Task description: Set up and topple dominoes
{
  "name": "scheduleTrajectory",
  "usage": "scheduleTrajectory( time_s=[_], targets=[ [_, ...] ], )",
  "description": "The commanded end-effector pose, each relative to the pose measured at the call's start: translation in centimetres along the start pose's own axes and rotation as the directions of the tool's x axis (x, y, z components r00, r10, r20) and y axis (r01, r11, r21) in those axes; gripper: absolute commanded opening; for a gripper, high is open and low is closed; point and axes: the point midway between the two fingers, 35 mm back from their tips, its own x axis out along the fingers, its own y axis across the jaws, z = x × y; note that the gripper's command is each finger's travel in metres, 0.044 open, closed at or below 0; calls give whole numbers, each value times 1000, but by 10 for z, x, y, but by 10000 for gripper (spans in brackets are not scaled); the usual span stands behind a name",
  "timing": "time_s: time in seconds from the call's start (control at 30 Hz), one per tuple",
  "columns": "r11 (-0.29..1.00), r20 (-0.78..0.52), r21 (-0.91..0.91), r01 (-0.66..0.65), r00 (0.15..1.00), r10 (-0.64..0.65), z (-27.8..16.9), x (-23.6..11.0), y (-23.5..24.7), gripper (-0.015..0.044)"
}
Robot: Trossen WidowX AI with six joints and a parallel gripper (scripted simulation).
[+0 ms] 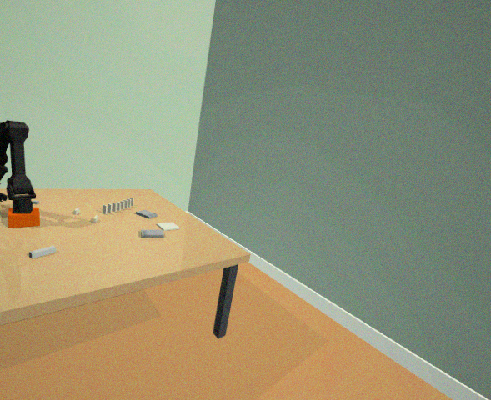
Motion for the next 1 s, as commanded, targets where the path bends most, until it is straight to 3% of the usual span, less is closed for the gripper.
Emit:
scheduleTrajectory(
  time_s=[0.0, 0.27, 0.53, 0.73, 0.97],
  targets=[
    [976, -89, 203, 78, 994, -61, -39, -32, 9, 440],
    [749, -280, 605, 270, 953, -117, -115, -99, 64, 440],
    [295, -433, 848, 440, 897, -91, -160, -157, 152, 440],
    [-115, -517, 852, 511, 856, -23, -167, -192, 237, 440],
    [-550, -558, 659, 513, 824, 100, -137, -220, 346, 440]
  ],
)
